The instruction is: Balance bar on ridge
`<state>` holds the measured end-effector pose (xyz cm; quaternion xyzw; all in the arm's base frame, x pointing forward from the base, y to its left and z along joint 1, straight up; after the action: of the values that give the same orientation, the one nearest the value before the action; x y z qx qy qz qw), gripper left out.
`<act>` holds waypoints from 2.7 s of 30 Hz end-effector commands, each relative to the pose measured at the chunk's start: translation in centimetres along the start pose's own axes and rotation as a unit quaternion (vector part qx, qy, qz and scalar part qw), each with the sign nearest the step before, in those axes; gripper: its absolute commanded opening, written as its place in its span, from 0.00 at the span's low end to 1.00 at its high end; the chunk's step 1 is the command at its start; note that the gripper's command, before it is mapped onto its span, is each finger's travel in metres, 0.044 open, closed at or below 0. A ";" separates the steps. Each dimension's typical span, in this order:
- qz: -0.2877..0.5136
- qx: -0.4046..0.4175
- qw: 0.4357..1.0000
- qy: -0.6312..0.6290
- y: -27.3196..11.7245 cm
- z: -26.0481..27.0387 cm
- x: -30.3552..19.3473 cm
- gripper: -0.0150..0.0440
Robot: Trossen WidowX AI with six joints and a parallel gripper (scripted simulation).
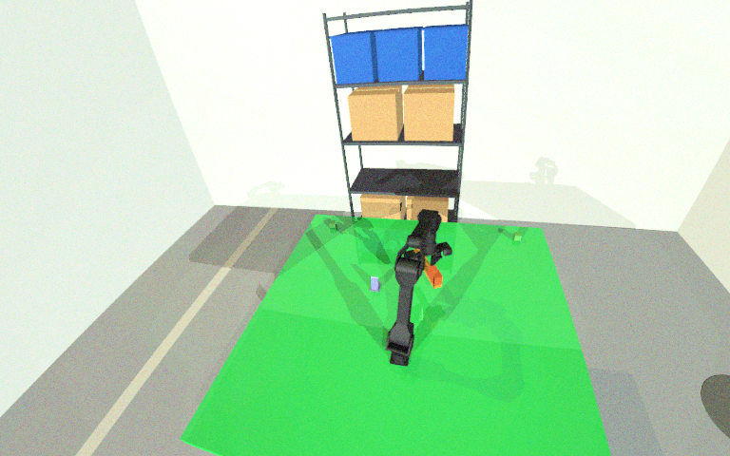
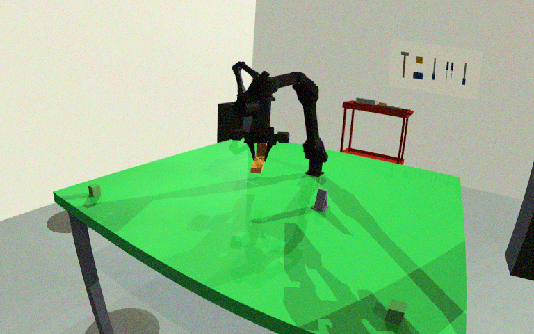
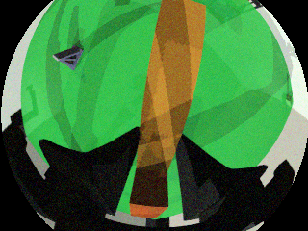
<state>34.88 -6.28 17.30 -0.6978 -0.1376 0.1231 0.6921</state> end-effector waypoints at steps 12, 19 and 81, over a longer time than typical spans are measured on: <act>-0.004 0.000 0.998 0.056 -0.3 4.4 3.2 0.25; -0.005 0.001 0.997 0.083 -0.3 6.7 4.4 0.25; -0.004 0.008 0.971 0.237 2.8 20.9 8.1 0.25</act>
<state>34.92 16.15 14.59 -0.7024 0.0288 -0.0447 0.7098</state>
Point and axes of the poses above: the point midway between the two fingers, 35 mm back from their tips, its own y axis out along the fingers, its own z axis across the jaws, x = y × z, the point moved 1 cm from there along -y, back along the fingers, and after that the axes turned 6 degrees about y, right-handed, at the moved point
